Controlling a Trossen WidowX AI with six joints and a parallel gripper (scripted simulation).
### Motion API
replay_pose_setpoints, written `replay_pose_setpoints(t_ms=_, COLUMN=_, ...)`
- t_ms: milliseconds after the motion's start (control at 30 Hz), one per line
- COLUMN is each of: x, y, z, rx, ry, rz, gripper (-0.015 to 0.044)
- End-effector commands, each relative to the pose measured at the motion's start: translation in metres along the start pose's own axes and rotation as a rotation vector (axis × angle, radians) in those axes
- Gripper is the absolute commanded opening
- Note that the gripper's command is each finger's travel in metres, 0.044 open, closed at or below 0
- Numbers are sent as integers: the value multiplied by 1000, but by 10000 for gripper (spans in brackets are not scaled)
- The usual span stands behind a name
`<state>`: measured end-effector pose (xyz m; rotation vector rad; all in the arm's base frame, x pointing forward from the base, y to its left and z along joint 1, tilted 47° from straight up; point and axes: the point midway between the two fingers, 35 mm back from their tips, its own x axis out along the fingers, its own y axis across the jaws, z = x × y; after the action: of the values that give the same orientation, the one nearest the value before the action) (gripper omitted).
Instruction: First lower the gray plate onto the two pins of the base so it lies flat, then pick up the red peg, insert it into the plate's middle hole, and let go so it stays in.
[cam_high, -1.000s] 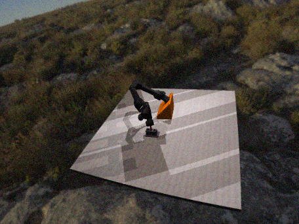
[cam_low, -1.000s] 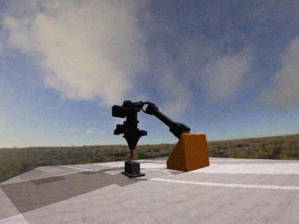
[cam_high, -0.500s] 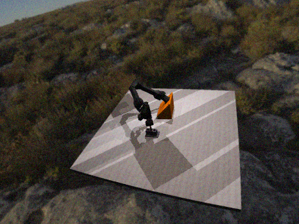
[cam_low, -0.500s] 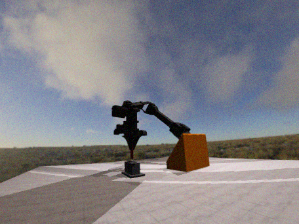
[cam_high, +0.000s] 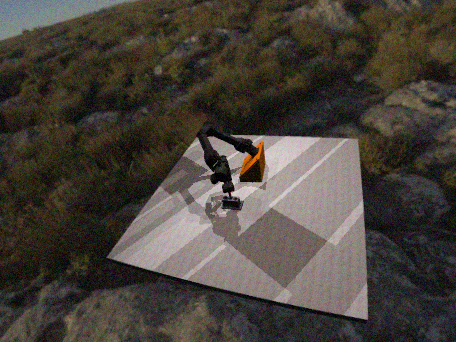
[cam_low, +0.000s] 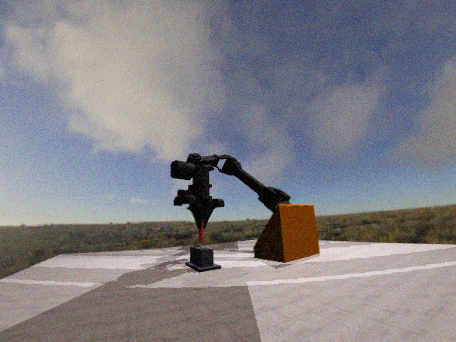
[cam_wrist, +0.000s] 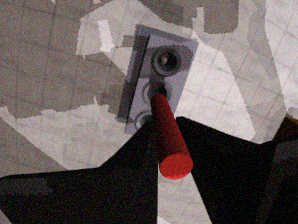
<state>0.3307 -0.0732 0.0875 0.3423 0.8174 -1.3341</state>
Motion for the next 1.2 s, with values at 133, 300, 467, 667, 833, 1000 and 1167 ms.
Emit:
replay_pose_setpoints(t_ms=133, x=0, y=-1, z=3, rx=2, ry=-5, rz=-2, gripper=0)
replay_pose_setpoints(t_ms=300, x=0, y=-1, z=3, rx=2, ry=-5, rz=-2, gripper=0)
replay_pose_setpoints(t_ms=467, x=0, y=-1, z=3, rx=2, ry=-5, rz=-2, gripper=0)
replay_pose_setpoints(t_ms=667, x=0, y=-1, z=1, rx=2, ry=-5, rz=-2, gripper=0)
replay_pose_setpoints(t_ms=833, x=0, y=-1, z=1, rx=2, ry=-5, rz=-2, gripper=0)
replay_pose_setpoints(t_ms=1000, x=0, y=2, z=2, rx=2, ry=-5, rz=-2, gripper=0)
replay_pose_setpoints(t_ms=1167, x=0, y=2, z=2, rx=2, ry=-5, rz=-2, gripper=0)
